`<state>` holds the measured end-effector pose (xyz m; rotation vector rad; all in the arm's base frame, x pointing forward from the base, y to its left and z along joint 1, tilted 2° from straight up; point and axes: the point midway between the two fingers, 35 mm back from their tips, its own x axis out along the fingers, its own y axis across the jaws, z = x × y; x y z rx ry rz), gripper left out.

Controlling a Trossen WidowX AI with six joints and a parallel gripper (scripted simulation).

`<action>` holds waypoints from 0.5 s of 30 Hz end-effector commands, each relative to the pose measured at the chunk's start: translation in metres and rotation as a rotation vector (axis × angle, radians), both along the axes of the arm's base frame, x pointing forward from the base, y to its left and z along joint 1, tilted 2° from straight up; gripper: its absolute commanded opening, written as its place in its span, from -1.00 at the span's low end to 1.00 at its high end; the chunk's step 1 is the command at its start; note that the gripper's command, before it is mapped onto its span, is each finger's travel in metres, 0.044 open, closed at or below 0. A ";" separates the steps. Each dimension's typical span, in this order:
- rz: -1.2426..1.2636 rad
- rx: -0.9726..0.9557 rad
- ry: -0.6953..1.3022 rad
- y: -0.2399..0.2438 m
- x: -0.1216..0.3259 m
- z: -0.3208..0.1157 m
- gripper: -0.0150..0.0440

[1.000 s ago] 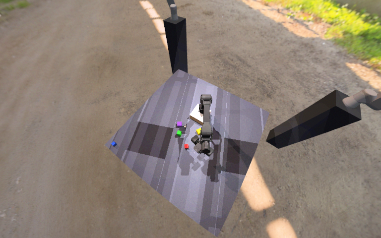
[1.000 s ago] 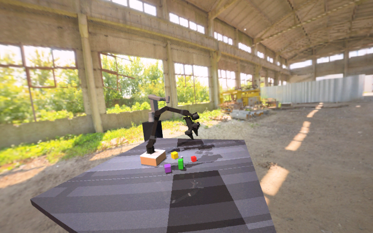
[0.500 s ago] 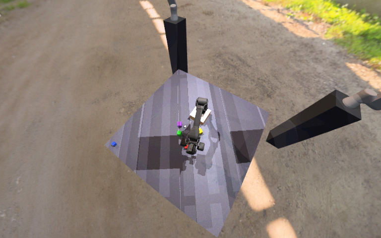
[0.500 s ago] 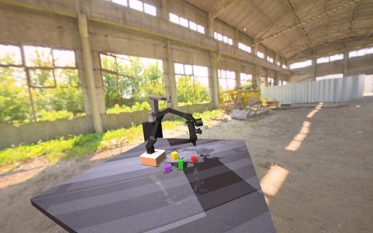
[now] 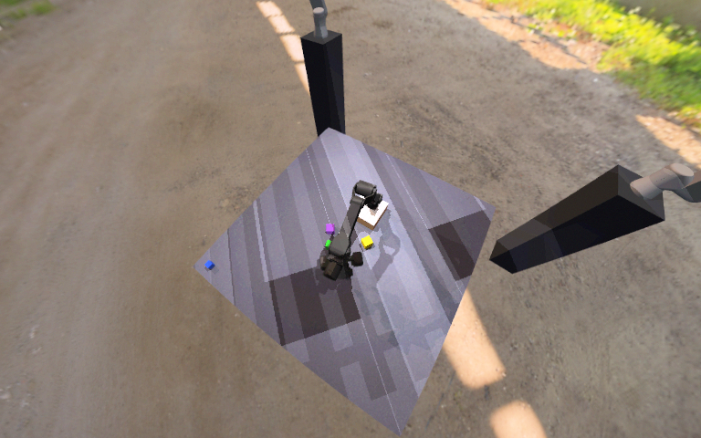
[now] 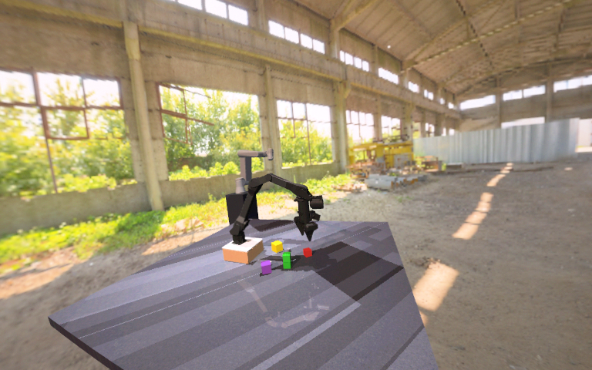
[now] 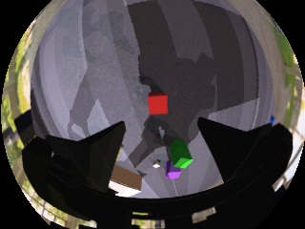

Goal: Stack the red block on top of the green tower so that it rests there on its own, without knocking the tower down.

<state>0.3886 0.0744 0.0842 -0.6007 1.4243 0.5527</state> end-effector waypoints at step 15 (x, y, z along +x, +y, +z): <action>0.027 0.006 0.007 0.001 0.003 -0.050 1.00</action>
